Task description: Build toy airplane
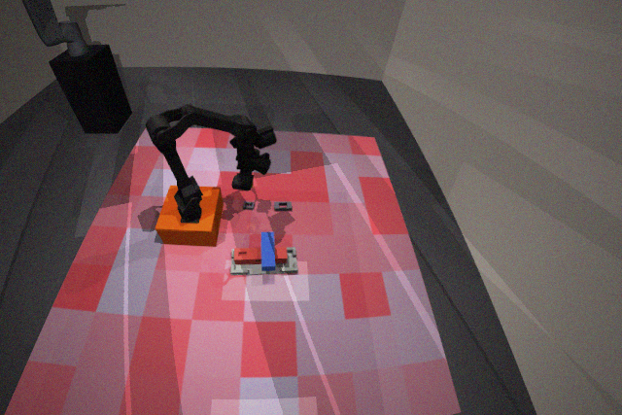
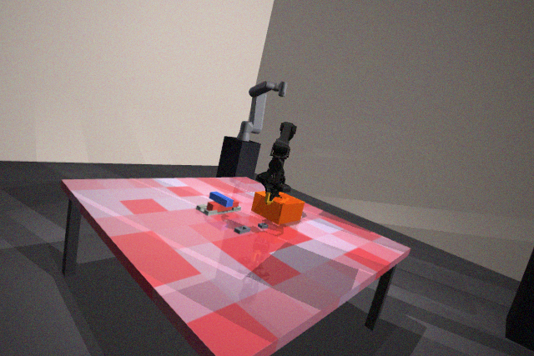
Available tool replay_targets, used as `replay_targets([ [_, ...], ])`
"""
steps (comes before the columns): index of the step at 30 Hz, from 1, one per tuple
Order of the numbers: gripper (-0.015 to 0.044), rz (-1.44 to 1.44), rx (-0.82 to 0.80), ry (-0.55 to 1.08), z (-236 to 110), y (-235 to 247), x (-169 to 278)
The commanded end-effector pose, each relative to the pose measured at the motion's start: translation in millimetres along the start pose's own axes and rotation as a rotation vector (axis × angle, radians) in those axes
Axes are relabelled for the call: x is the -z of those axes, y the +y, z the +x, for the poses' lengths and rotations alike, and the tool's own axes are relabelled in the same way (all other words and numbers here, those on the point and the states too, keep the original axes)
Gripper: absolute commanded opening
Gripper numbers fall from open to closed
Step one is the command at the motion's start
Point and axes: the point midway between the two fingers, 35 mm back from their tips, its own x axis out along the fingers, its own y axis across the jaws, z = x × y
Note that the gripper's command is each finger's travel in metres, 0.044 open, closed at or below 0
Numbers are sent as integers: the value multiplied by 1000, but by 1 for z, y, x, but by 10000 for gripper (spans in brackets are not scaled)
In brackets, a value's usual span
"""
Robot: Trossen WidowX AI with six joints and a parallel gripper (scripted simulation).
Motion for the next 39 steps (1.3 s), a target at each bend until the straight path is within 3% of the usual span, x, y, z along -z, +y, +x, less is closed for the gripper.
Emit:
replay_targets([
  [1,0,1,-6,-6,-15,-1,1],
  [39,0,-63,3,-12,6,-100,-45],
])
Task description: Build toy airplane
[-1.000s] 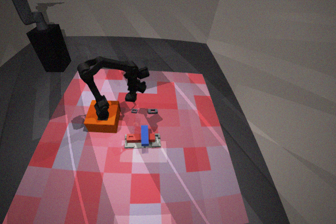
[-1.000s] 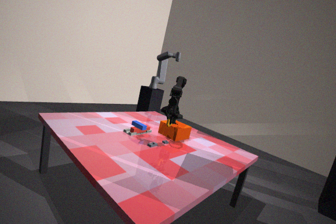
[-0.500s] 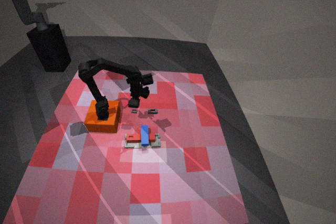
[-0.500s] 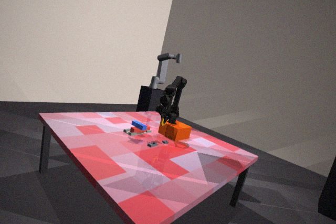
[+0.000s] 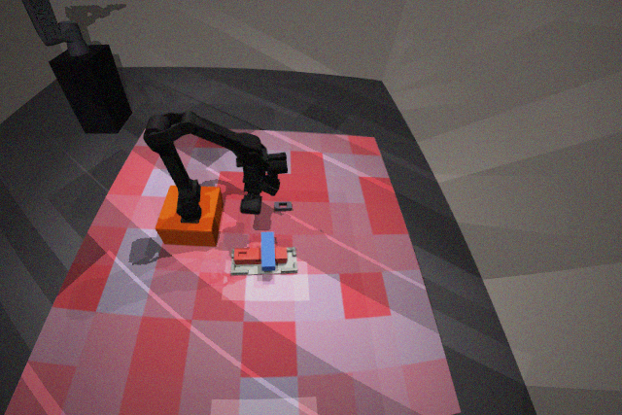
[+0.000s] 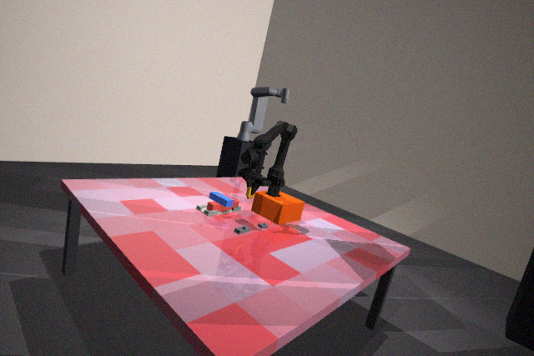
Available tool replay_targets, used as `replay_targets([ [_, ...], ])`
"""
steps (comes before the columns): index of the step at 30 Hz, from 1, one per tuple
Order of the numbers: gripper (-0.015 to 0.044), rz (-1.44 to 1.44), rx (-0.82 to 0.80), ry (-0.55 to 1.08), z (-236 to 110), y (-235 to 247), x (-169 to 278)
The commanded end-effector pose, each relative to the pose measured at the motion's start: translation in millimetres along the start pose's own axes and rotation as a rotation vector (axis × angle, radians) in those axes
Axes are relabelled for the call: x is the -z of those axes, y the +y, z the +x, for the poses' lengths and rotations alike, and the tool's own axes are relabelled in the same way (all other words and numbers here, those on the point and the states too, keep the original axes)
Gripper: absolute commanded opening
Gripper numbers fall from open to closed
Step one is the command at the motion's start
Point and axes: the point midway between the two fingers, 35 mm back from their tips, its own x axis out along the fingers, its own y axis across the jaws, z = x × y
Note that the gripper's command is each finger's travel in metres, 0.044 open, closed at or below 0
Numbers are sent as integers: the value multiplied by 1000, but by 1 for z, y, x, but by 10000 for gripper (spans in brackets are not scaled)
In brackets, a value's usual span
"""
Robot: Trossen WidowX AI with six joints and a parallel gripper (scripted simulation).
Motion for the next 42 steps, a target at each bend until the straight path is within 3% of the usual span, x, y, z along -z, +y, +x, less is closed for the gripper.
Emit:
replay_targets([
  [1,0,-12,1,3,4,-13,-1],
  [42,0,-101,16,8,30,-141,24],
])
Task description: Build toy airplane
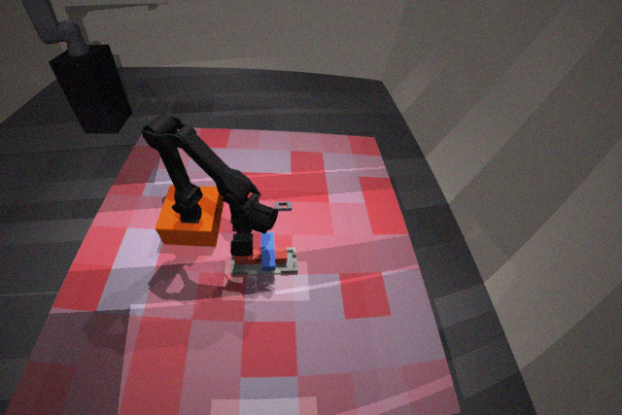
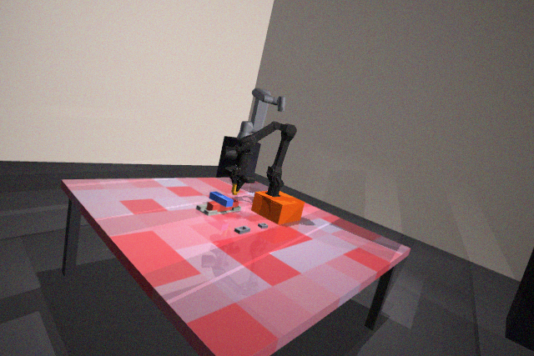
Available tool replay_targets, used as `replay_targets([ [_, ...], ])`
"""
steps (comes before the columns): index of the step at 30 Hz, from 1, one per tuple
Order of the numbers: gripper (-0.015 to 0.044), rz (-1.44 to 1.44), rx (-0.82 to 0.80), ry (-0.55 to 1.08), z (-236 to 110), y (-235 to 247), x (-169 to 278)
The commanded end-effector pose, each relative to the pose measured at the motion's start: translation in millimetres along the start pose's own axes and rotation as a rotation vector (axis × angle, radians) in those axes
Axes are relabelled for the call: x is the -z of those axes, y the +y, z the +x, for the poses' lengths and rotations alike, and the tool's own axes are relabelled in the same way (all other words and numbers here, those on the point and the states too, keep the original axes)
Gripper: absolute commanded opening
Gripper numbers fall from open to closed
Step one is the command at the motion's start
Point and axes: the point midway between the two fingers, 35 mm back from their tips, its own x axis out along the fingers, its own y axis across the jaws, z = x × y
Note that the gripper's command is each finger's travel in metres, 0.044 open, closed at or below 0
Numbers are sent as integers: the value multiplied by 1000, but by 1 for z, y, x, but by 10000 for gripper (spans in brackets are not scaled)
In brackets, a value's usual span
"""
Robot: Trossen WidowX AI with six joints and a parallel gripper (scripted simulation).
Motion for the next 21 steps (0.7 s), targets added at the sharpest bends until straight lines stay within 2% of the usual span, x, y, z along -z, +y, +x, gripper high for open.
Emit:
replay_targets([
  [1,0,-10,3,6,4,-11,9],
  [5,0,-14,4,7,6,-18,13],
  [8,65,-14,4,7,6,-18,13],
  [21,65,-14,4,7,6,-18,13],
])
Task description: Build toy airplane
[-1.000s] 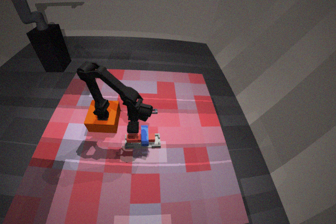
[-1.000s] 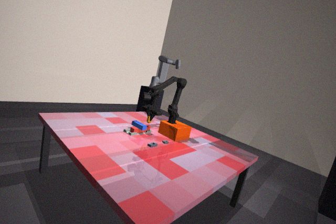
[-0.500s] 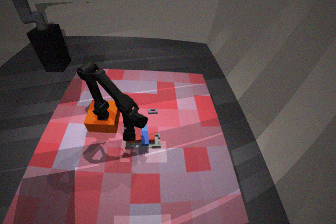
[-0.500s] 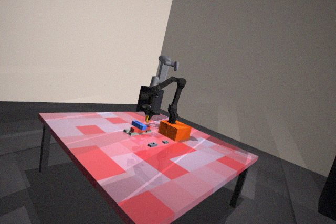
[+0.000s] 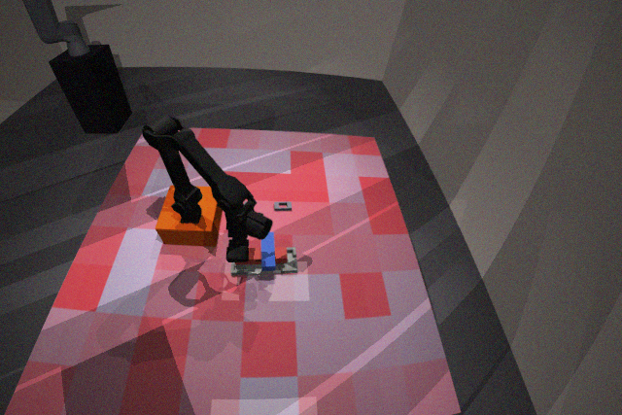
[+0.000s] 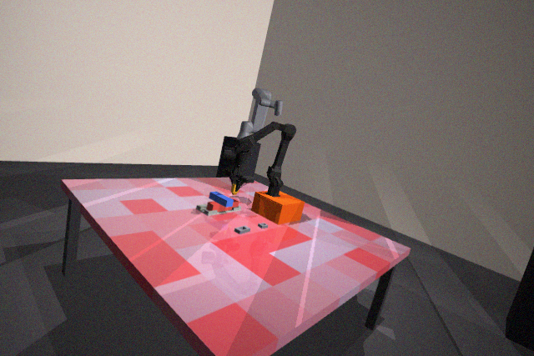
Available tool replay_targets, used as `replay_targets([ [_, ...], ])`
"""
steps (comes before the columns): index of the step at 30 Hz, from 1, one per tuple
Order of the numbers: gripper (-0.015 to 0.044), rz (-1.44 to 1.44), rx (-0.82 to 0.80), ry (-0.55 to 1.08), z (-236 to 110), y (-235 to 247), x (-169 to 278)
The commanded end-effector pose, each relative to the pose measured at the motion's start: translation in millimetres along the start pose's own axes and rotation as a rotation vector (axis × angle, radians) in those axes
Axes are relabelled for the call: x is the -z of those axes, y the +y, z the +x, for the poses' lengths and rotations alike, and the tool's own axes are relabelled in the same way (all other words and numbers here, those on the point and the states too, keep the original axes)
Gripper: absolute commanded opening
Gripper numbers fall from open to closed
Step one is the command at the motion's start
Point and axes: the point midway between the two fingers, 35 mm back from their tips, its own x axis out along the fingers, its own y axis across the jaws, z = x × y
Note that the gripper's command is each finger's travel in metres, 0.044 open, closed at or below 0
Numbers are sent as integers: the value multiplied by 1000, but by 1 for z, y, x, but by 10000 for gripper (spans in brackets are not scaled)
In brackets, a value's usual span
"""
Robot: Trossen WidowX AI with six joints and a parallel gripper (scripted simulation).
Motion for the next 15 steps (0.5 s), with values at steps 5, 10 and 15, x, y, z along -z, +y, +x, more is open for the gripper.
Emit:
replay_targets([
  [5,65,-4,5,1,0,-1,0],
  [10,65,-4,5,1,3,-2,0],
  [15,65,-4,5,1,11,-2,0],
])
